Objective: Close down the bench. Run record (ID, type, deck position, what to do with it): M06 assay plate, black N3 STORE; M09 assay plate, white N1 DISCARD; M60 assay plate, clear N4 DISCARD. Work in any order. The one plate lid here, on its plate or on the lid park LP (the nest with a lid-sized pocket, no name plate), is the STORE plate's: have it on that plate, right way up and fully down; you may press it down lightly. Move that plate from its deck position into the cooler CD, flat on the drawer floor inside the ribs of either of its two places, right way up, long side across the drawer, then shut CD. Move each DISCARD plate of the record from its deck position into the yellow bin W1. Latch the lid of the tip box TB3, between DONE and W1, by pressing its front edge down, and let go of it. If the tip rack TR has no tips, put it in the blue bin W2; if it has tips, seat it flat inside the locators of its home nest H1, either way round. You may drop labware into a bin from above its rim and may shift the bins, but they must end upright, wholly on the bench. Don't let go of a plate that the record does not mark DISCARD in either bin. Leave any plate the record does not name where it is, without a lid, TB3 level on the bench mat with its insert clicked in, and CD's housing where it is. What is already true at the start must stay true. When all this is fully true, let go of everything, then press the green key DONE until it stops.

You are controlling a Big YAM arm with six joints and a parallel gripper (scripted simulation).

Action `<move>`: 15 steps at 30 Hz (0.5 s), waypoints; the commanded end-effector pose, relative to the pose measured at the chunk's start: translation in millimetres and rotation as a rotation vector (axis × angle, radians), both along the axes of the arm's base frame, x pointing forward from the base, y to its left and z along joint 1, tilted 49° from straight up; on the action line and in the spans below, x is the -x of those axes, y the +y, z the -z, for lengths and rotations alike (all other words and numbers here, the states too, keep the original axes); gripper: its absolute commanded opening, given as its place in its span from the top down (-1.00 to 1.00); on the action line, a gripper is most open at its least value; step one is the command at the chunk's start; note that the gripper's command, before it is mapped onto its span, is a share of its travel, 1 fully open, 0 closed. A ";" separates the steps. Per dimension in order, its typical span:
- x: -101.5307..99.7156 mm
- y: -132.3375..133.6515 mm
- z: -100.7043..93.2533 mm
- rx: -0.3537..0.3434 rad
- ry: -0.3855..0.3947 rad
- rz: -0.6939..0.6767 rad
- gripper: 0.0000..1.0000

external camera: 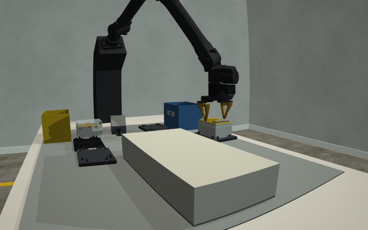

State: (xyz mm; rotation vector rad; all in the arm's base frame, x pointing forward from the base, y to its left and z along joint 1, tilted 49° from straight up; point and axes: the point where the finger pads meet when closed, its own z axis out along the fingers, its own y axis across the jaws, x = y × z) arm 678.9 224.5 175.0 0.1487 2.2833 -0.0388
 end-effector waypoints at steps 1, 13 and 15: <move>9.5 6.0 -23.9 -0.016 -0.021 0.001 -1.00; 19.9 7.3 -32.3 -0.017 -0.021 0.001 -1.00; 23.0 13.3 -35.7 -0.018 -0.024 -0.008 -1.00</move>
